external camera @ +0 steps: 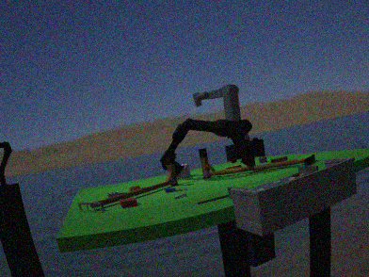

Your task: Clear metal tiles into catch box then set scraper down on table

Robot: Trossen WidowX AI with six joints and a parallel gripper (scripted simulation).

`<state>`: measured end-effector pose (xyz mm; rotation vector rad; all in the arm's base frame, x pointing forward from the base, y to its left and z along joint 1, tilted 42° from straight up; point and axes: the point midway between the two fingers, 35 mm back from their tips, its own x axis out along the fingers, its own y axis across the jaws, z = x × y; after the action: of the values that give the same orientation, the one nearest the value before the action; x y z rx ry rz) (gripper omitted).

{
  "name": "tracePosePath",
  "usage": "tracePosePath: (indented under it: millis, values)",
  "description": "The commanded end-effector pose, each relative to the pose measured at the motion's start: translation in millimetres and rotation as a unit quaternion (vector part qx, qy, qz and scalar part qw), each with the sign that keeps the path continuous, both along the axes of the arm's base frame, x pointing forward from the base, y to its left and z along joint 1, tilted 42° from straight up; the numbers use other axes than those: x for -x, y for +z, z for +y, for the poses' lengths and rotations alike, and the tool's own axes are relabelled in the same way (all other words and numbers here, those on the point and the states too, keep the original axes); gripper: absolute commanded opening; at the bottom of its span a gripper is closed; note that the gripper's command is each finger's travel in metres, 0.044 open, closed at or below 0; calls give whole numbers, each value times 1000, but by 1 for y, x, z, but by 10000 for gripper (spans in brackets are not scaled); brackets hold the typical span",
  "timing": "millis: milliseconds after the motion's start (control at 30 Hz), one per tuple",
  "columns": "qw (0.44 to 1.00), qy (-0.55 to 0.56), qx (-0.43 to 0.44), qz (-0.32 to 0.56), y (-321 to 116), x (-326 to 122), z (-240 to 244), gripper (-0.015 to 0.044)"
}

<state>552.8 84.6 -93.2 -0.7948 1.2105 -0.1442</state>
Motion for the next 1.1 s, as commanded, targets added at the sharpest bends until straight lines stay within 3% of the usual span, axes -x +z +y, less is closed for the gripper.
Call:
tracePosePath:
  millis: [0, 1067]
  values:
    - [1000, 2, 0, -3, 6, -4, -1, 0]
    - [1000, -7, 3, -7, 24, -17, -23, 0]
